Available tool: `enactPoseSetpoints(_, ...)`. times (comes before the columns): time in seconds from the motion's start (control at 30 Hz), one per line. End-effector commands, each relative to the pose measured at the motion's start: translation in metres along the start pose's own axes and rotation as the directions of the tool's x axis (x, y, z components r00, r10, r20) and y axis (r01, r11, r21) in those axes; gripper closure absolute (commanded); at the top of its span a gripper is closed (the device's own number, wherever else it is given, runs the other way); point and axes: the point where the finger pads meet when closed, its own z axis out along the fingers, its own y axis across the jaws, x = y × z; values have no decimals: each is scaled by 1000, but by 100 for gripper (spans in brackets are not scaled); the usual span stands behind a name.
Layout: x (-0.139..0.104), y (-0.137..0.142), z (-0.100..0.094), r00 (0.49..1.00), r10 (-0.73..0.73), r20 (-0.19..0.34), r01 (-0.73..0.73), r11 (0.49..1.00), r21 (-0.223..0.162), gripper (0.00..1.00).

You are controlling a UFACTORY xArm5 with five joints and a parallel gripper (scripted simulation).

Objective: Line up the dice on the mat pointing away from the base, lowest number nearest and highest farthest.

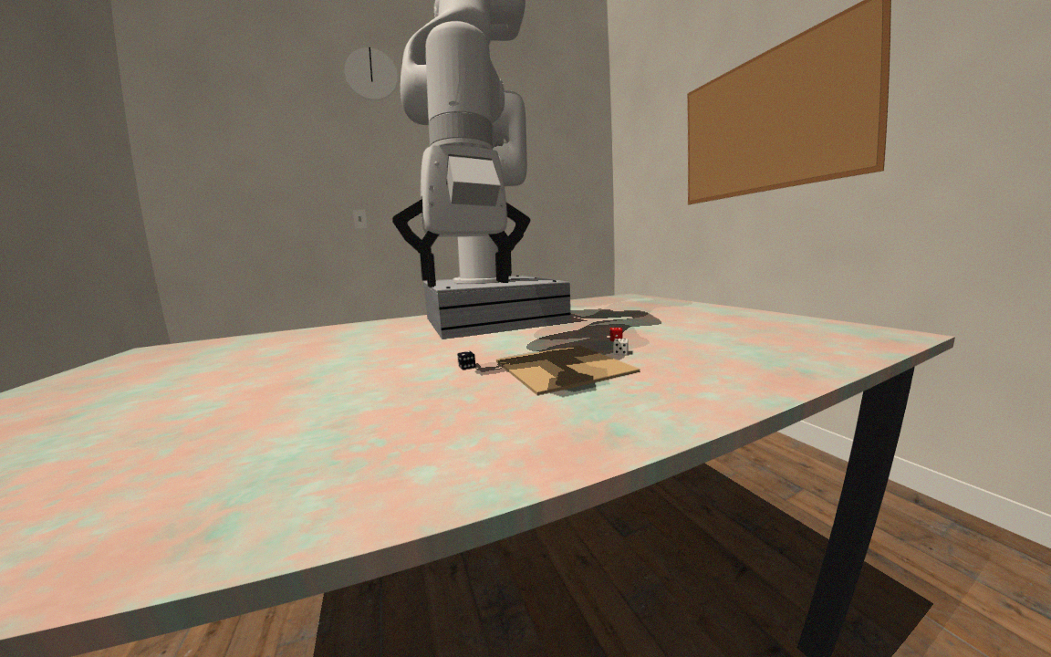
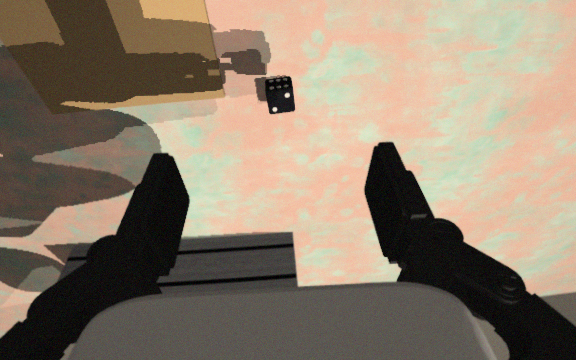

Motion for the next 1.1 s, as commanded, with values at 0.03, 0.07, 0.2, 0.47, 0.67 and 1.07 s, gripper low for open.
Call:
enactPoseSetpoints(0.03, 5, -1, 45, 1000, 0, -4, 0, 1000, -1, 0)
enactPoseSetpoints(0.07, 5, -1, 45, 1000, 0, -4, 0, 1000, -1, 0)
enactPoseSetpoints(0.2, 6, -2, 63, 1000, 0, -4, 0, 1000, -1, 0)
enactPoseSetpoints(0.47, 6, -2, 74, 1000, 0, -4, 0, 1000, -1, 0)
enactPoseSetpoints(0.67, 6, -2, 74, 1000, 0, -4, 0, 1000, -1, 0)
enactPoseSetpoints(1.07, 6, -2, 74, 1000, 0, -4, 0, 1000, -1, 0)
